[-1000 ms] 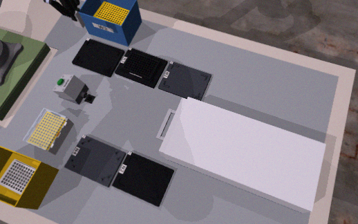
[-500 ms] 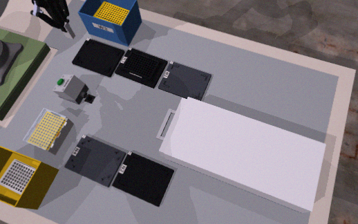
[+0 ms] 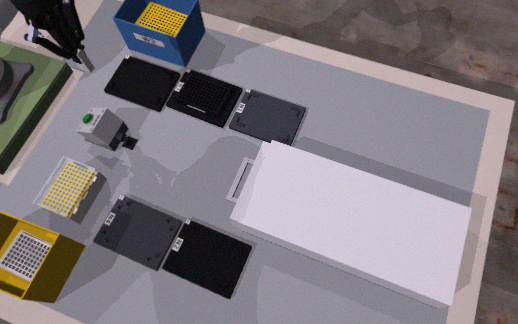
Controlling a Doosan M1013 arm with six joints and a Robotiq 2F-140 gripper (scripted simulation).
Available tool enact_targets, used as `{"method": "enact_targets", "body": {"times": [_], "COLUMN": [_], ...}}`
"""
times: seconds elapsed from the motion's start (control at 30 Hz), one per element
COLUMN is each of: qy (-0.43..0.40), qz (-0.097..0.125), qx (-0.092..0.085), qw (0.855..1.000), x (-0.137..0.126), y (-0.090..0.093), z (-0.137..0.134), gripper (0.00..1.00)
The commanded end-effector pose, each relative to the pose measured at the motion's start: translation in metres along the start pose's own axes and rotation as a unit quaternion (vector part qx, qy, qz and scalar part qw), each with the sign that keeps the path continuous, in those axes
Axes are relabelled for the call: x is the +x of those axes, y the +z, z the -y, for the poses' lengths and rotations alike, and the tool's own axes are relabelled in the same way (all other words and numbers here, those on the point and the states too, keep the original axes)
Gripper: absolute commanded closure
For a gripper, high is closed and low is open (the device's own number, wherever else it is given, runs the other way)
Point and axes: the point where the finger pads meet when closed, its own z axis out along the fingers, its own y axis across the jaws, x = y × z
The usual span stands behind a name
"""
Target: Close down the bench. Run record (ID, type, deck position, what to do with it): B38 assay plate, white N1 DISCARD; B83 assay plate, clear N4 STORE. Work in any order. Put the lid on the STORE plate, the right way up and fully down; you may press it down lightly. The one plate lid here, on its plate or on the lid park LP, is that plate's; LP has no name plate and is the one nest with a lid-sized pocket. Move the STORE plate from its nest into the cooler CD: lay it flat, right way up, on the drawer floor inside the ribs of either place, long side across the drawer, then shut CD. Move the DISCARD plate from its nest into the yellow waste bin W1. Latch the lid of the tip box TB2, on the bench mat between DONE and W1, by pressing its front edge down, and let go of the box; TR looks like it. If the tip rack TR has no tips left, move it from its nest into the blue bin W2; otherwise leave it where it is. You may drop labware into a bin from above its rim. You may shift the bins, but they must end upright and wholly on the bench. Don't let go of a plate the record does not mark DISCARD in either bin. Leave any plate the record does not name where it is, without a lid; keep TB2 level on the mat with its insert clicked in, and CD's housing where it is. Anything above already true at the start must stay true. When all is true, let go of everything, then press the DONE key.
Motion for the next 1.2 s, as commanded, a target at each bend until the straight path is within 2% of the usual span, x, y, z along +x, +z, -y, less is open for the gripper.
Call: {"method": "enact_targets", "body": {"times": [0.0, 0.1, 0.53, 0.9, 1.17], "qy": [0.000, 0.000, 0.000, 0.000, 0.000], "qz": [0.000, 0.000, 0.000, 0.000, 0.000], "qx": [0.001, 0.001, 0.001, 0.001, 0.001], "qw": [1.000, 1.000, 1.000, 1.000, 1.000], "x": [-0.001, -0.002, -0.007, -0.007, -0.007], "y": [-0.001, -0.002, -0.005, -0.005, 0.016], "z": [-0.018, -0.022, -0.073, -0.075, -0.075], "gripper": [1.00, 1.00, 1.00, 1.00, 1.00]}}
